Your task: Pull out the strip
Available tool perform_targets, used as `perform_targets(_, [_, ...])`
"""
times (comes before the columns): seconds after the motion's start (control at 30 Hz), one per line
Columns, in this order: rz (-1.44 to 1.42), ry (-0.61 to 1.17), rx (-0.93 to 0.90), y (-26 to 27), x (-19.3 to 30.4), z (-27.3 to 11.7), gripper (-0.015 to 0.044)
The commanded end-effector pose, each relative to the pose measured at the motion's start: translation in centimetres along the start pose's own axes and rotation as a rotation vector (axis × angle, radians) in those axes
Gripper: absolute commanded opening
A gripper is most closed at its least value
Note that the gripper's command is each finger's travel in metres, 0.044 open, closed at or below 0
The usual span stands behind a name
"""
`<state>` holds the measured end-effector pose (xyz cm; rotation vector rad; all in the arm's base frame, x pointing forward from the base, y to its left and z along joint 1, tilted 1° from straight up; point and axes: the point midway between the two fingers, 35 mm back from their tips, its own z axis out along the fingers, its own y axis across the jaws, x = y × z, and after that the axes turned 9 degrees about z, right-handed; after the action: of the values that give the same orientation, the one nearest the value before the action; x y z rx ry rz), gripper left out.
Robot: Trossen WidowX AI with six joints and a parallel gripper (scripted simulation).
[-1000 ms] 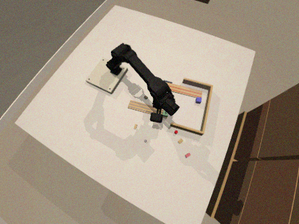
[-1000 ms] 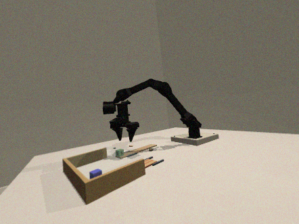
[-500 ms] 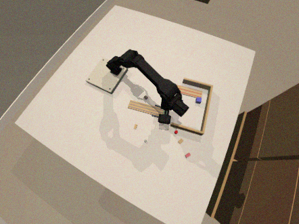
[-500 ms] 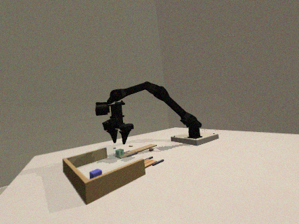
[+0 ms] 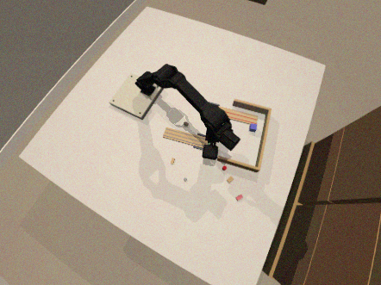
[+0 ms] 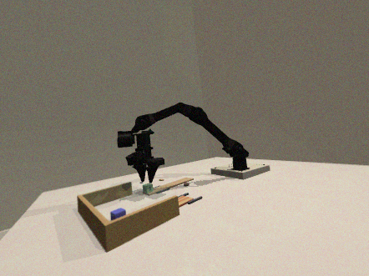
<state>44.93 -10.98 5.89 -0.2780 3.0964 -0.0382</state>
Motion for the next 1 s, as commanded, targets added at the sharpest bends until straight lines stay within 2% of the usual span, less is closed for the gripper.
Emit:
perform_targets(0.0, [0.002,0.009,-0.003,0.1,0.1,1.1,0.025])
perform_targets(0.7, [0.002,0.009,-0.003,0.1,0.2,3.4,0.025])
perform_targets(0.83, [0.0,0.005,-0.002,0.1,0.1,3.2,0.0145])
perform_targets(0.97, [0.0,0.005,-0.002,0.1,0.1,3.2,0.0118])
